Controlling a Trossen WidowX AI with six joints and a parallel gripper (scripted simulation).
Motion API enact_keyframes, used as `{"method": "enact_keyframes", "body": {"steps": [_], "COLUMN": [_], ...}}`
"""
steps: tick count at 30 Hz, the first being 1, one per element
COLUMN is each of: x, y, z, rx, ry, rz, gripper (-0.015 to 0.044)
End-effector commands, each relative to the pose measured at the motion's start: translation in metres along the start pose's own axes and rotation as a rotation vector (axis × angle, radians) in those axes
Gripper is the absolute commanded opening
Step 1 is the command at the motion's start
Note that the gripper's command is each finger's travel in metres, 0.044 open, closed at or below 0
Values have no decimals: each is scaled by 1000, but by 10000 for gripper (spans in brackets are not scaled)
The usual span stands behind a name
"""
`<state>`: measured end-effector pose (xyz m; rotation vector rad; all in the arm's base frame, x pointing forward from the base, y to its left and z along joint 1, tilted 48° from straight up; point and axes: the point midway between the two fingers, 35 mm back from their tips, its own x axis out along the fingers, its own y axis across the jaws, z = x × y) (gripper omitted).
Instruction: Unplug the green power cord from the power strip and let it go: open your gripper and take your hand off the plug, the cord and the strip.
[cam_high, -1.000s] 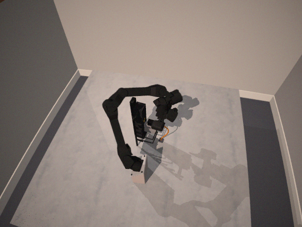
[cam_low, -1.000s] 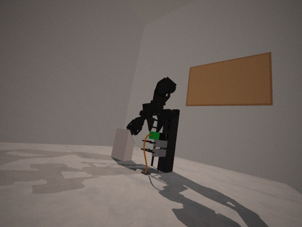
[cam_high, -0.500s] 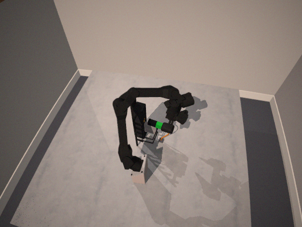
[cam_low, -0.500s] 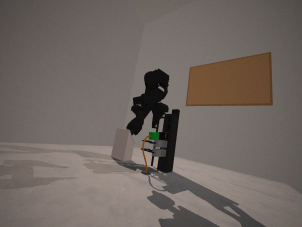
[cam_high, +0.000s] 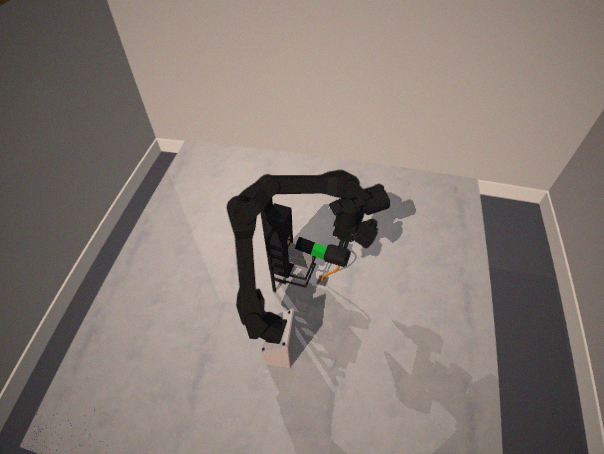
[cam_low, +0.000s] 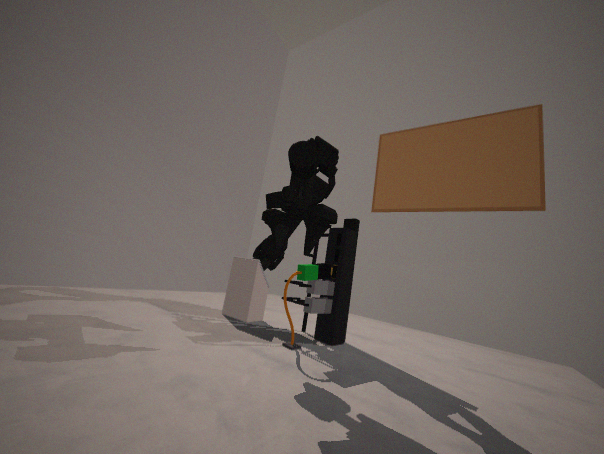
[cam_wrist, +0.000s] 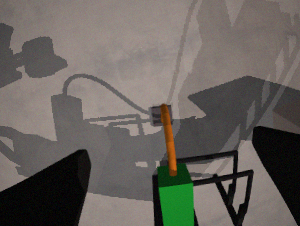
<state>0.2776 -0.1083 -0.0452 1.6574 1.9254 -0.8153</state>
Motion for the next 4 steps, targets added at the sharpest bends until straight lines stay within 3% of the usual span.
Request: {"method": "enact_keyframes", "body": {"steps": [1, 4], "x": [0, 0], "y": [0, 0], "z": [1, 1], "rx": [-2, -2], "ry": [-1, -1], "rz": [-4, -4], "gripper": [440, 440]}}
